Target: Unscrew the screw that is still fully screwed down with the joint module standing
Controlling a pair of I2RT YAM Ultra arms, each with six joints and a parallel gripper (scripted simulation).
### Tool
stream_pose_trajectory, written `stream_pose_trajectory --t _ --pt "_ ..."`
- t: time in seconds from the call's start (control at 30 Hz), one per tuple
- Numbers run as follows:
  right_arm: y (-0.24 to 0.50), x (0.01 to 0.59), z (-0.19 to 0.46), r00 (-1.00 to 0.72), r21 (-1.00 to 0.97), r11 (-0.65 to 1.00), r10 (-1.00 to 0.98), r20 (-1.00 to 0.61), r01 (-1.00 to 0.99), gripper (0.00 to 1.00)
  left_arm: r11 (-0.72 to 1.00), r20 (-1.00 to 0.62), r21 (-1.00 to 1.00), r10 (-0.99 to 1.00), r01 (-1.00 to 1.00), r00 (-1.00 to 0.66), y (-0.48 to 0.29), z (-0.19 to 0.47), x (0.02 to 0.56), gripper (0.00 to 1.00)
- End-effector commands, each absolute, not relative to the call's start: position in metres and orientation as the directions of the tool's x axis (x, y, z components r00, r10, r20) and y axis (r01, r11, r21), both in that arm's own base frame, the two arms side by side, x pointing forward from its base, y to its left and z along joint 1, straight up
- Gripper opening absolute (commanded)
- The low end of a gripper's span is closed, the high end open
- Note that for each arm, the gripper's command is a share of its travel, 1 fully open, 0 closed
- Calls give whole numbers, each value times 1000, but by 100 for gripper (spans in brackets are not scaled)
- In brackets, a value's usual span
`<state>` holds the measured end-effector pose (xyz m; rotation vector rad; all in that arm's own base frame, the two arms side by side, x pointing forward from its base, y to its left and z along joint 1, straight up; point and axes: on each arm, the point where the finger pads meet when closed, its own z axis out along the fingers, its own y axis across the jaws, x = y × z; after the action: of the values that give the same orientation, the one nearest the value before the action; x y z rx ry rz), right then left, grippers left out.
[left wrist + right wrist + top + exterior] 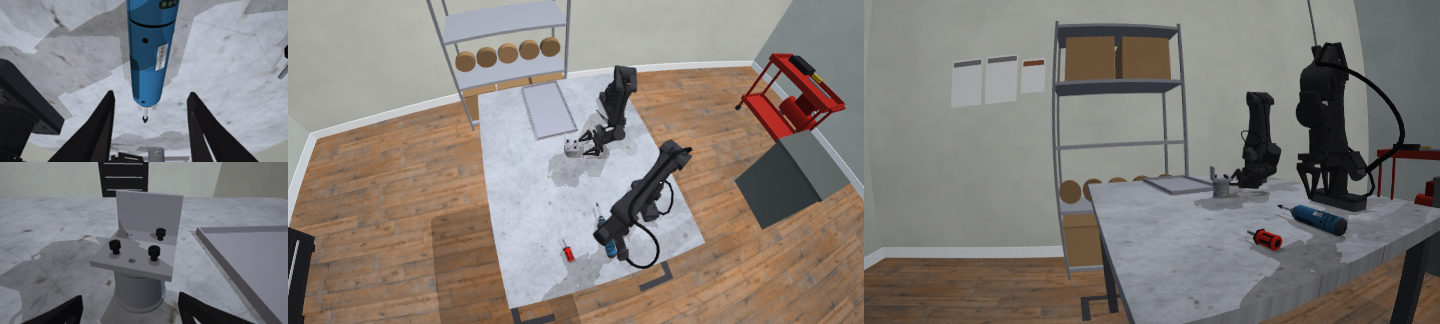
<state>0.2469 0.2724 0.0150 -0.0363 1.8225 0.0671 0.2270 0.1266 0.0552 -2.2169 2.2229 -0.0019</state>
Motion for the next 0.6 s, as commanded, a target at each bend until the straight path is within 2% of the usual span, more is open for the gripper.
stream_pose_trajectory --t 0.0,0.57 --pt "262 239 17 -250 3 999 -6 -968 -36 86 5 -4 -7 -1000 -1000 -5 127 58 228 65" --pt "265 242 20 -245 20 1000 13 -969 -23 86 5 -4 -7 -1000 -1000 -5 127 58 228 65"
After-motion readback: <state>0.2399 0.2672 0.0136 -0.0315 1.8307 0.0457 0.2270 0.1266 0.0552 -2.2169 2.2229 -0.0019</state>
